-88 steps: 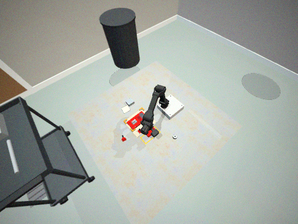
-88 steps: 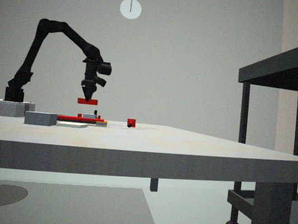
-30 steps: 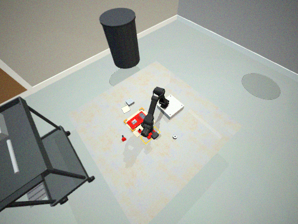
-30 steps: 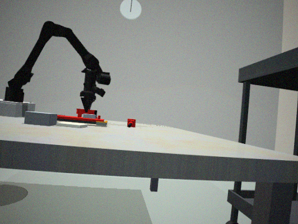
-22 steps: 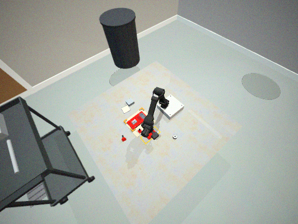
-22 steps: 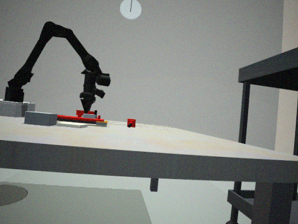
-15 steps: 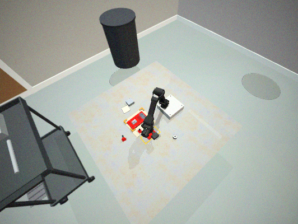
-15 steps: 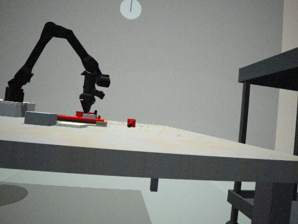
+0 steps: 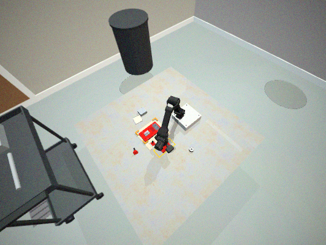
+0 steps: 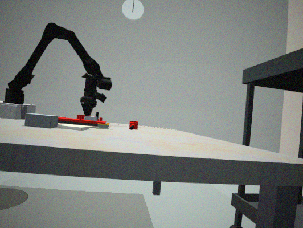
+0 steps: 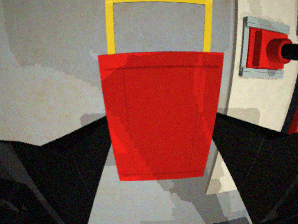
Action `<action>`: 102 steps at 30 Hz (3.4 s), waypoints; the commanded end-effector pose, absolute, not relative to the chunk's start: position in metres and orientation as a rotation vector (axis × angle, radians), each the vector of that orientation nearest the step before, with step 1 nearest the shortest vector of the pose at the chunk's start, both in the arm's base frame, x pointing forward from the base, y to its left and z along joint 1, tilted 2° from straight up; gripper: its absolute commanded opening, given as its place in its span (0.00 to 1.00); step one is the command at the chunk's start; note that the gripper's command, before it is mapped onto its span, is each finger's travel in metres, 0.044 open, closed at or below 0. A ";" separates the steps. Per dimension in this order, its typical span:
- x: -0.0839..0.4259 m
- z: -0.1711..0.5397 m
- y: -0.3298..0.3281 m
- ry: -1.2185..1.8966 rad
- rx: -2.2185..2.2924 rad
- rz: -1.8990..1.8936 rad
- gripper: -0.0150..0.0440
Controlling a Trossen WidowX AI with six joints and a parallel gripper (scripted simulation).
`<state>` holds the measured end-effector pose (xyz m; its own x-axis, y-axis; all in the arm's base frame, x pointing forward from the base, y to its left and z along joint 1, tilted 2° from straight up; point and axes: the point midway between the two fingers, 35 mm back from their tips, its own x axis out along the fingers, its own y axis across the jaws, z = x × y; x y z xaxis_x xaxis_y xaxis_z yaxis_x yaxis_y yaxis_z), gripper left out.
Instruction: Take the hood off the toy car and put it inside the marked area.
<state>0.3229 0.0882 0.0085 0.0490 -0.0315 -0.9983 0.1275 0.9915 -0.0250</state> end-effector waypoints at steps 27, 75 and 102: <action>0.322 -0.007 0.087 1.520 0.072 -0.122 0.25; 0.321 0.067 0.090 1.524 0.077 -0.121 1.00; 0.321 0.067 0.090 1.524 0.077 -0.121 1.00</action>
